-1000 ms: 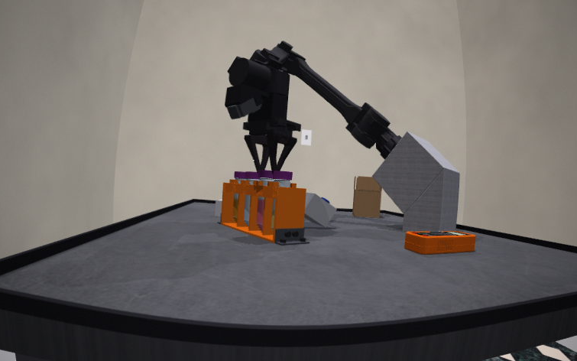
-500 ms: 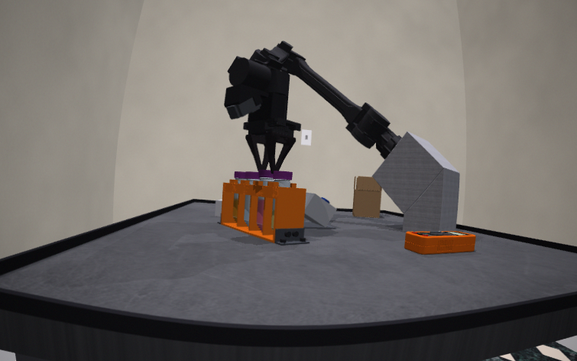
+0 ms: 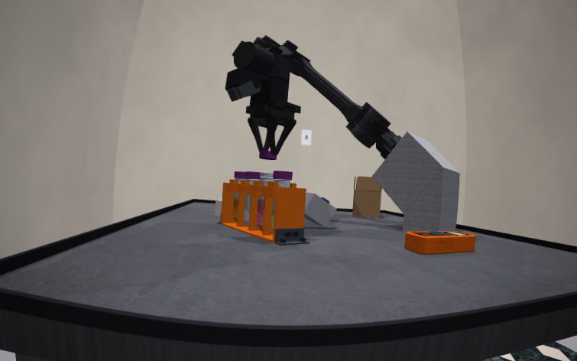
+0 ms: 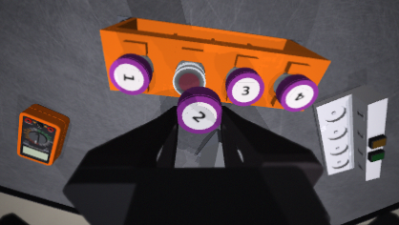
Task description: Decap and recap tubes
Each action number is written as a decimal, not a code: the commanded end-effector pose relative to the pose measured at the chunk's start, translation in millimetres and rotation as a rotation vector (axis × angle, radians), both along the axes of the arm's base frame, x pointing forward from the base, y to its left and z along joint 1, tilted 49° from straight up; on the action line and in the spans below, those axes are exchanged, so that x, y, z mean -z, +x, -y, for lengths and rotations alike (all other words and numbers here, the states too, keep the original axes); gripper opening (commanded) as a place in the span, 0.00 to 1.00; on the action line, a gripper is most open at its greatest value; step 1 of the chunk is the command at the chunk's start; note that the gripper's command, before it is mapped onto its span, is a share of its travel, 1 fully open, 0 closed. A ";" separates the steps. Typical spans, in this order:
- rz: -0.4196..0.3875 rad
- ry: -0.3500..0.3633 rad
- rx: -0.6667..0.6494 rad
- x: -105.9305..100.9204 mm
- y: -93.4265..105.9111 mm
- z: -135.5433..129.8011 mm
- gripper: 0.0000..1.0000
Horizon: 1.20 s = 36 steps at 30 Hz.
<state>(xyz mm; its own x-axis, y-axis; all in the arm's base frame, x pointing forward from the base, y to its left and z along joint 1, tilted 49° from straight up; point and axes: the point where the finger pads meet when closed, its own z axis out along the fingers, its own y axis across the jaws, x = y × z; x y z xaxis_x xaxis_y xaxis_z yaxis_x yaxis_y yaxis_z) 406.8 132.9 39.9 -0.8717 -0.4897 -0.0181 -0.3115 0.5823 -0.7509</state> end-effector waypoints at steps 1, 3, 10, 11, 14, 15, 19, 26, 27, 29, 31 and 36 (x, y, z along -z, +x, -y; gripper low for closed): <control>0.118 0.061 0.145 -15.5 -1.7 20.0 0.00; 0.225 0.121 0.251 -26.1 -4.9 32.3 0.00; 0.446 0.245 0.474 -47.2 -11.1 57.0 0.00; 0.494 0.273 0.521 -52.5 -12.7 63.2 0.00; 0.595 0.331 0.620 -63.0 -15.8 75.5 0.00; 0.614 0.342 0.638 -64.9 -12.7 73.9 0.00; 0.711 0.397 0.740 -73.4 -19.0 87.5 0.00; 0.693 0.391 0.726 -110.1 -29.9 129.9 0.00; 0.696 0.393 0.726 -115.6 -30.9 135.9 0.00; 0.696 0.394 0.726 -126.3 -33.8 148.1 0.00; 0.699 0.395 0.725 -137.2 -36.3 160.2 0.00; 0.702 0.397 0.725 -153.6 -40.3 178.4 0.00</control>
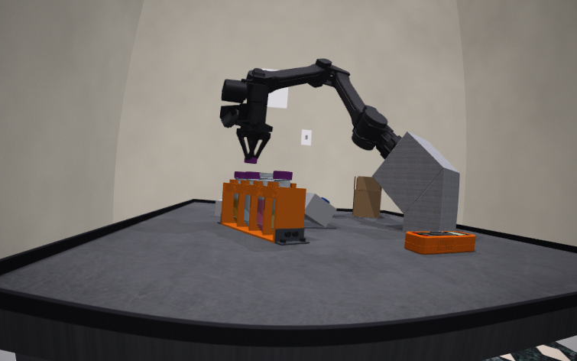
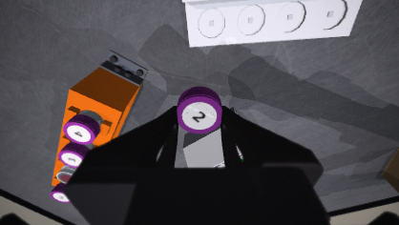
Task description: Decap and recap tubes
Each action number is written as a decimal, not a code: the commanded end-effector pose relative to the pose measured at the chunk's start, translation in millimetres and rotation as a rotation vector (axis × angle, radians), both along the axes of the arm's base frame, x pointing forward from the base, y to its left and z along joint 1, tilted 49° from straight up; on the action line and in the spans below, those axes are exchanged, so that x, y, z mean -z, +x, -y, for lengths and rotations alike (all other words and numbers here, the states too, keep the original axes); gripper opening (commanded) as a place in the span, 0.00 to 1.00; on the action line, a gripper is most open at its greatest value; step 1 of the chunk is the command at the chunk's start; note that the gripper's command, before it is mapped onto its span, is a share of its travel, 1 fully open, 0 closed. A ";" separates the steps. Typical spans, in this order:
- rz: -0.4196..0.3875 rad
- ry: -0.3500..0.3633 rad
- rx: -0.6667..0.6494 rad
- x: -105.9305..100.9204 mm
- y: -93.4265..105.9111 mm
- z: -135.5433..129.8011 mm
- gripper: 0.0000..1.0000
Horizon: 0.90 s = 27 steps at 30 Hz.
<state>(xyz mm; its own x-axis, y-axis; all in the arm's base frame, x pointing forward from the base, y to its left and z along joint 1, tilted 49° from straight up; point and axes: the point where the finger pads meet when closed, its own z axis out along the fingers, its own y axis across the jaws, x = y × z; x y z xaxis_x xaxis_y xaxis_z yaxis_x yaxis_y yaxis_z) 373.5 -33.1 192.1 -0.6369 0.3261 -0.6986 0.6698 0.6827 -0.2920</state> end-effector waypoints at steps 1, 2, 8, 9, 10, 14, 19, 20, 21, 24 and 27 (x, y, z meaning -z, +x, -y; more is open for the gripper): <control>-0.055 -0.025 -0.032 -6.8 -8.5 18.5 0.00; -0.055 -0.025 -0.032 -12.2 -9.9 24.6 0.00; -0.011 -0.024 -0.032 -64.3 -8.7 60.6 0.00; -0.010 -0.025 -0.032 -70.1 -10.4 66.9 0.00; -0.010 -0.026 -0.032 -71.8 -10.9 68.7 0.00; -0.074 -0.028 -0.062 -45.8 -12.7 58.5 0.00; -0.073 -0.030 -0.037 -45.4 -17.8 67.5 0.00; -0.038 -0.026 -0.038 -57.3 -12.5 64.0 0.00; -0.038 -0.026 -0.038 -57.3 -12.5 64.0 0.00; -0.069 -0.027 -0.033 -36.8 -11.6 75.5 0.00; -0.069 -0.027 -0.033 -26.8 -6.4 85.6 0.00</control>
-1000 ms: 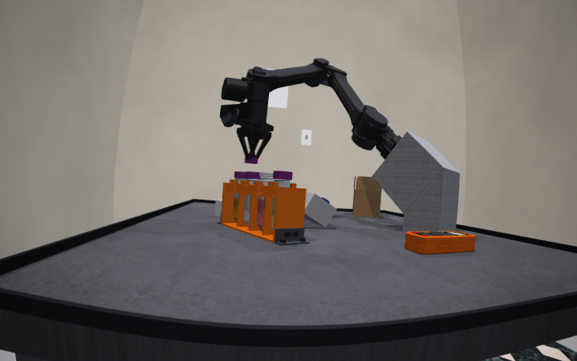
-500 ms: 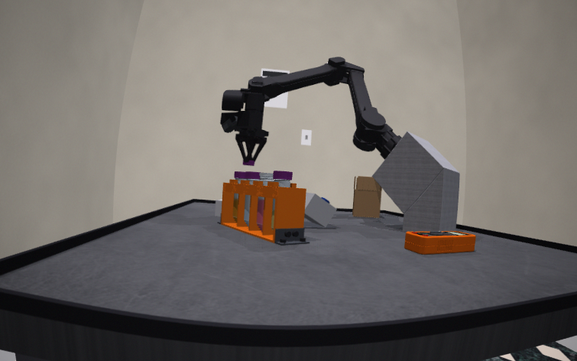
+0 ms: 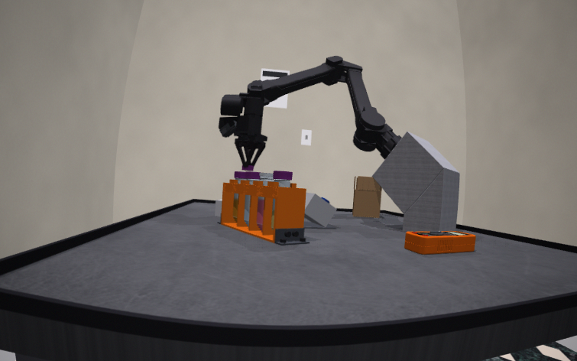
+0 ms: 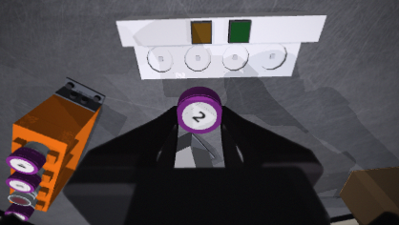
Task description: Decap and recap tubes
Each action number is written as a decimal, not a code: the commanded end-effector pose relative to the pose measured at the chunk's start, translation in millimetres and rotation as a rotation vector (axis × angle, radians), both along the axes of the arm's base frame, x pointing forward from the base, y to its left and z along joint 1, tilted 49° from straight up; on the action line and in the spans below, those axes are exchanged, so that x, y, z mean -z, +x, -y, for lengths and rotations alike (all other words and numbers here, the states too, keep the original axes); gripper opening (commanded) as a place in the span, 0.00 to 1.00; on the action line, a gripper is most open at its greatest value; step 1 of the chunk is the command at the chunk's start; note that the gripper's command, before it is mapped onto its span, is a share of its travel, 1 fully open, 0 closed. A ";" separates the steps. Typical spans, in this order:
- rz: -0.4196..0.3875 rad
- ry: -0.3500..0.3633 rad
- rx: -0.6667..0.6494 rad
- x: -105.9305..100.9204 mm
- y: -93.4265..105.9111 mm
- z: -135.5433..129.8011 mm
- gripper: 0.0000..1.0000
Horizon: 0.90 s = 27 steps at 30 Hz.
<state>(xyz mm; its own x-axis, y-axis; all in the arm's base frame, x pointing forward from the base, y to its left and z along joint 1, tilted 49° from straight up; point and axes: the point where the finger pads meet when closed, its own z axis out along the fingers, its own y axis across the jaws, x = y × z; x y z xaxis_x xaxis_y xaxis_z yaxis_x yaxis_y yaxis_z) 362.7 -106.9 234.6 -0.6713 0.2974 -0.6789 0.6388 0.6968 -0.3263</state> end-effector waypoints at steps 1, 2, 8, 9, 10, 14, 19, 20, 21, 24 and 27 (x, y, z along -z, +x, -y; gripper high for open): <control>-0.032 -0.013 -0.005 19.0 6.1 15.2 0.00; -0.032 -0.013 -0.005 22.3 7.9 18.6 0.00; -0.032 -0.013 -0.005 35.7 14.7 31.8 0.00; -0.032 -0.013 -0.005 39.0 16.5 35.2 0.00; -0.032 -0.013 -0.005 42.4 18.2 38.5 0.00; -0.033 -0.013 -0.005 55.8 25.0 51.8 0.00; -0.033 -0.013 -0.005 73.7 34.6 66.7 0.00; -0.033 -0.013 -0.005 77.1 36.3 70.1 0.00; -0.033 -0.013 -0.005 77.1 36.3 70.1 0.00; -0.033 -0.013 -0.005 83.8 39.7 76.7 0.00; -0.030 -0.015 -0.004 84.1 41.8 79.2 0.00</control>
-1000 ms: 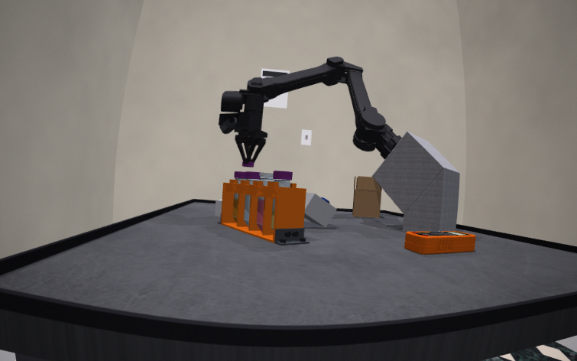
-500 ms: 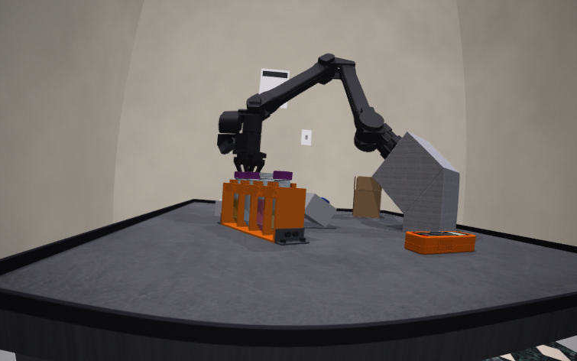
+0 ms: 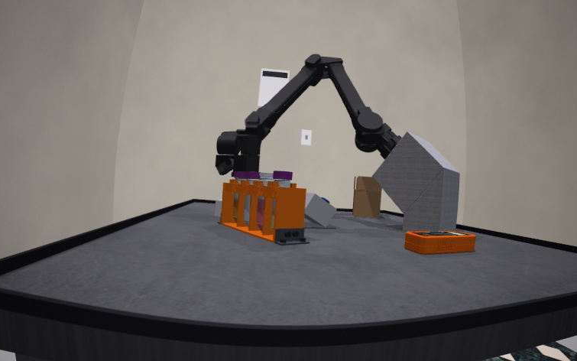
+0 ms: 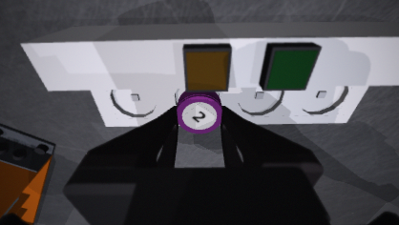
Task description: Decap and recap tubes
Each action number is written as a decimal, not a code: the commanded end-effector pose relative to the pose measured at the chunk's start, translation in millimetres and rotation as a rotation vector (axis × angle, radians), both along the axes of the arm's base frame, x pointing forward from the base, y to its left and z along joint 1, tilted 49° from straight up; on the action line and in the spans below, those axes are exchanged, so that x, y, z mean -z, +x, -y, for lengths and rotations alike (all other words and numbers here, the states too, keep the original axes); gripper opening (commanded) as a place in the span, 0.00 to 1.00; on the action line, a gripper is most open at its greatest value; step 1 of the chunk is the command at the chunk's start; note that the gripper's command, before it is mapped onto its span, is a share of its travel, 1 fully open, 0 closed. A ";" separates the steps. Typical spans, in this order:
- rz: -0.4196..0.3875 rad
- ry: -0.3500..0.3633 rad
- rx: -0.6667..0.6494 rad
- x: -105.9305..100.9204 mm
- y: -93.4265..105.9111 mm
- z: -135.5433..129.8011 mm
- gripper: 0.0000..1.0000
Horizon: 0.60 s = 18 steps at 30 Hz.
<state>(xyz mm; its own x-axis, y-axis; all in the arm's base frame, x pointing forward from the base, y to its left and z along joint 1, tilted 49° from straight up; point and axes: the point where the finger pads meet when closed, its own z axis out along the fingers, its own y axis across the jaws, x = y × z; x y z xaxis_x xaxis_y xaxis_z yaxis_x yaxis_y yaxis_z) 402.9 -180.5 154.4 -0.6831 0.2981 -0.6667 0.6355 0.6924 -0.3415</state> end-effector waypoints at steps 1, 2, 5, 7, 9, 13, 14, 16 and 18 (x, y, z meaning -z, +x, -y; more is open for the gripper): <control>-0.003 -0.012 -0.022 0.9 3.9 -0.1 0.00; 0.013 -0.016 -0.030 -6.0 4.8 -3.2 0.00; 0.011 -0.016 -0.028 -5.1 4.9 -2.7 0.00; 0.006 -0.015 -0.028 -3.8 4.5 -2.6 0.00; 0.003 -0.014 -0.028 -3.4 3.9 -2.5 0.00; 0.005 -0.012 -0.026 -2.2 4.8 -3.6 0.00; 0.005 -0.011 -0.027 -1.6 5.3 -4.1 0.00; 0.004 -0.011 -0.025 -0.3 5.5 -4.0 0.00; 0.003 -0.010 -0.022 0.9 5.4 -2.8 0.00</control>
<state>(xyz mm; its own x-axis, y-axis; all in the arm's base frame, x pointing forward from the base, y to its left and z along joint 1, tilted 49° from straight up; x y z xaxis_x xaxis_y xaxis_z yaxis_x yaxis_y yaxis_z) 405.0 -180.6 155.1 -0.6876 0.2848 -0.6679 0.6267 0.6972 -0.3480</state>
